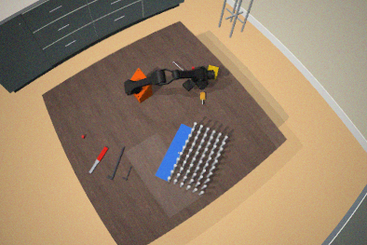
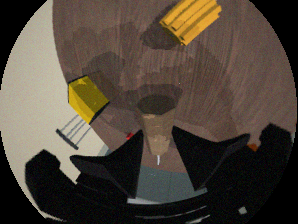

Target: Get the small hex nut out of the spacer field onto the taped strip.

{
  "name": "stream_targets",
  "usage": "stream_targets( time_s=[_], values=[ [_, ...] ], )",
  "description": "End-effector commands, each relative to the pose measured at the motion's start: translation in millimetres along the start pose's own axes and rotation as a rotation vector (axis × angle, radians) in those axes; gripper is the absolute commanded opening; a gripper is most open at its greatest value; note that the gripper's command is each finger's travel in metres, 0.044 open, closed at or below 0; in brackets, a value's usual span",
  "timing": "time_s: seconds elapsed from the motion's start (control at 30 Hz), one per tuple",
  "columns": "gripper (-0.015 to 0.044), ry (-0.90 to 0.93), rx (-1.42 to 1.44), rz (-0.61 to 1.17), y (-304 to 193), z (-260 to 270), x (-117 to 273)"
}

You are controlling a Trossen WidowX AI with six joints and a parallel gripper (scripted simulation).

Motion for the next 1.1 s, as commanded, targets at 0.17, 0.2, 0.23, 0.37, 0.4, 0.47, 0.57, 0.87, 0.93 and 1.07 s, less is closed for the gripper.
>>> stream_targets(
  time_s=[0.17,0.2,0.23,0.37,0.4,0.47,0.57,0.87,0.93,1.07],
  values=[
    [0.0000,-0.005,0.004,0.004,-0.6,-4.5,-8.3],
    [0.0000,-0.006,0.004,0.004,-0.6,-4.9,-9.1],
    [0.0000,-0.006,0.004,0.004,-0.6,-5.3,-9.9],
    [0.0000,-0.006,0.004,0.004,-0.5,-6.9,-13.0],
    [0.0000,-0.006,0.004,0.004,-0.5,-7.3,-13.8],
    [0.0000,-0.006,0.004,0.004,-0.5,-8.2,-15.4],
    [0.0026,-0.001,0.000,0.001,0.5,-6.9,-13.3],
    [0.0263,-0.001,0.000,0.001,0.5,-6.9,-13.3],
    [0.0315,-0.001,0.000,0.001,0.5,-6.9,-13.3],
    [0.0420,-0.001,0.000,0.001,0.5,-6.9,-13.3]
  ],
)
Point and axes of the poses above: the point midway between the two fingers, 35 mm back from their tips, its own x axis back along the fingers, its own z axis across the jaws, y = z × x, the point moved 10 cm from there along x, back along the fingers, and after that the axes turned 14 degrees about x, right-handed, at the moved point
